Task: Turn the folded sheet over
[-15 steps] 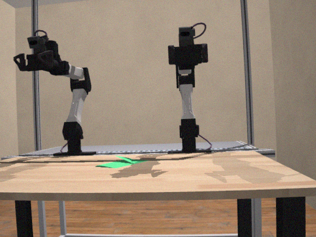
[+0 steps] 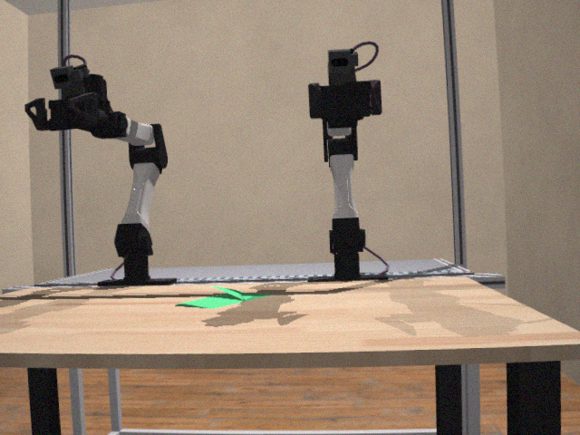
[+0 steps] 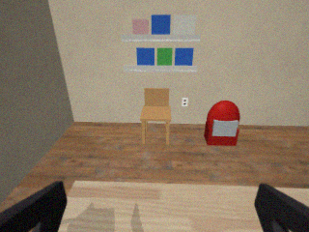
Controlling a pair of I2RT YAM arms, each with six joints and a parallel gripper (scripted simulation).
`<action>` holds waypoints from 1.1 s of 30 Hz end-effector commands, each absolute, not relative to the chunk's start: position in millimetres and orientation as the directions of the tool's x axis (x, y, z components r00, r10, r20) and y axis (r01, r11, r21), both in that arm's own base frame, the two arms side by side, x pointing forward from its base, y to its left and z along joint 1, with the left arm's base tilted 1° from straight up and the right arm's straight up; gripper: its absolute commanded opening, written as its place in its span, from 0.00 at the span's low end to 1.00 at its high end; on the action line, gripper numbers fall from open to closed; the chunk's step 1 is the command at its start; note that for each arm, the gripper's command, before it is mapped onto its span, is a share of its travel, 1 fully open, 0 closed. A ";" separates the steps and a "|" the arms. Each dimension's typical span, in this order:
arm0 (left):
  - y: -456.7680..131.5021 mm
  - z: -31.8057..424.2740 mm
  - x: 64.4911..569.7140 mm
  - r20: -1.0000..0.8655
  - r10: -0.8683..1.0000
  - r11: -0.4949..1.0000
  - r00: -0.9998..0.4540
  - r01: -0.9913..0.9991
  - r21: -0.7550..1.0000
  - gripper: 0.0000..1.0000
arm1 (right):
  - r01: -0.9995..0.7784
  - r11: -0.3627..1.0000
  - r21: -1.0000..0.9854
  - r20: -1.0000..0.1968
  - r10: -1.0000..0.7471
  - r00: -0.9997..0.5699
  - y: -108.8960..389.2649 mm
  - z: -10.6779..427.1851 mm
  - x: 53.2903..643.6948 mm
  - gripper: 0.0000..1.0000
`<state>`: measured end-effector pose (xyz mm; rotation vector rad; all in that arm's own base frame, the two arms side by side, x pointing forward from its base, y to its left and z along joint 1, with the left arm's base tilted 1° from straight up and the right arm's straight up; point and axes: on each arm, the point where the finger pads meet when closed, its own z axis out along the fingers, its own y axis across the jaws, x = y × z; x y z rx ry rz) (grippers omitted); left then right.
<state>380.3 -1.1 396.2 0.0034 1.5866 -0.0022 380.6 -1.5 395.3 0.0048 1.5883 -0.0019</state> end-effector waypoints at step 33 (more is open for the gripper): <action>-142.8 143.5 328.6 -0.303 -0.079 0.802 -0.950 0.120 -0.585 0.10 | -0.610 0.792 -0.030 -0.552 -0.522 -0.650 219.2 184.7 283.7 1.00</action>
